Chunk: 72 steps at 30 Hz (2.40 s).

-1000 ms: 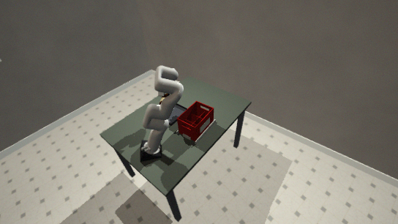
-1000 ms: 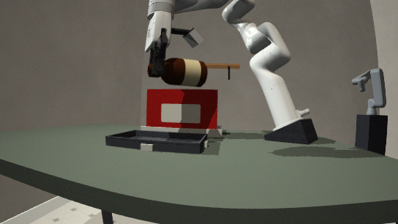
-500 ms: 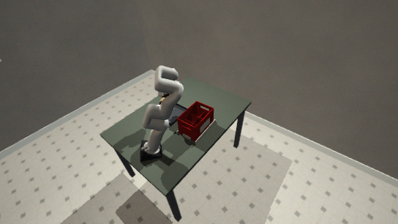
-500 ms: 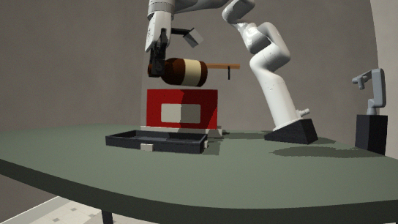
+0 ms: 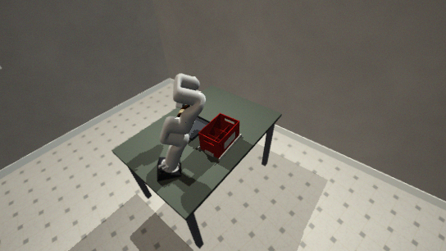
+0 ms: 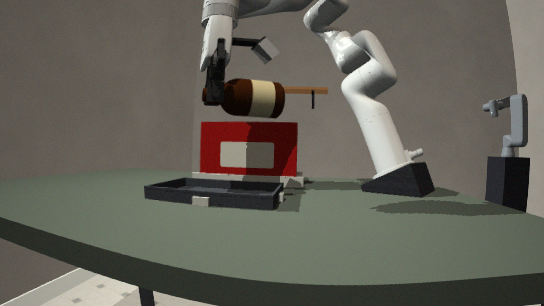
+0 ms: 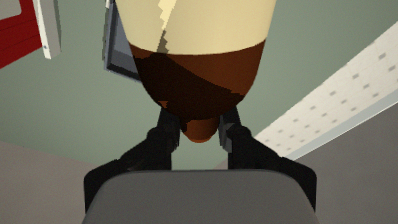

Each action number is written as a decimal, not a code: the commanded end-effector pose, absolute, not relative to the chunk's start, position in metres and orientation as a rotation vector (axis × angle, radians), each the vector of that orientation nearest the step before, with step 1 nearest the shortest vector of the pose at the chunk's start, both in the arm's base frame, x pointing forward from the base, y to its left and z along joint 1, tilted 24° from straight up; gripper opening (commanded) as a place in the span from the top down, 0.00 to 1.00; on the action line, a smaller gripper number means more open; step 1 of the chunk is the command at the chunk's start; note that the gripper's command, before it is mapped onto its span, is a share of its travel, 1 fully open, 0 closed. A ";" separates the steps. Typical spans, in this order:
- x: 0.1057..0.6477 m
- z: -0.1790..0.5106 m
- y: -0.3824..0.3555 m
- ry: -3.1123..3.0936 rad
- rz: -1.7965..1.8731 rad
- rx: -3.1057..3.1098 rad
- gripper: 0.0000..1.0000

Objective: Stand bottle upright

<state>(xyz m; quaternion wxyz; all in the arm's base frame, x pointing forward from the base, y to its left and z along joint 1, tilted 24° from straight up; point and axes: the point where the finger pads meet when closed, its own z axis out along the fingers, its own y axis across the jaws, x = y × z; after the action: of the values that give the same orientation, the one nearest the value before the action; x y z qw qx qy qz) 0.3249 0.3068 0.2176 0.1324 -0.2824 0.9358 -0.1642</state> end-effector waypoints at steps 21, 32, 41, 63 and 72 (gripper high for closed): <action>0.325 0.219 0.308 2.751 -0.434 -0.577 1.00; 0.325 0.219 0.308 2.752 -0.433 -0.570 1.00; 0.325 0.219 0.308 2.765 -0.411 -0.439 1.00; 0.325 0.219 0.308 2.775 -0.371 -0.211 1.00; 0.325 0.219 0.308 2.775 -0.371 -0.211 1.00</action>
<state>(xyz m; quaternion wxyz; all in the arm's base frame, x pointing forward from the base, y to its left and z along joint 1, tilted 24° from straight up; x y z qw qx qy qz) 0.3249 0.3067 0.2176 0.1650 -0.0742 0.9746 -0.1320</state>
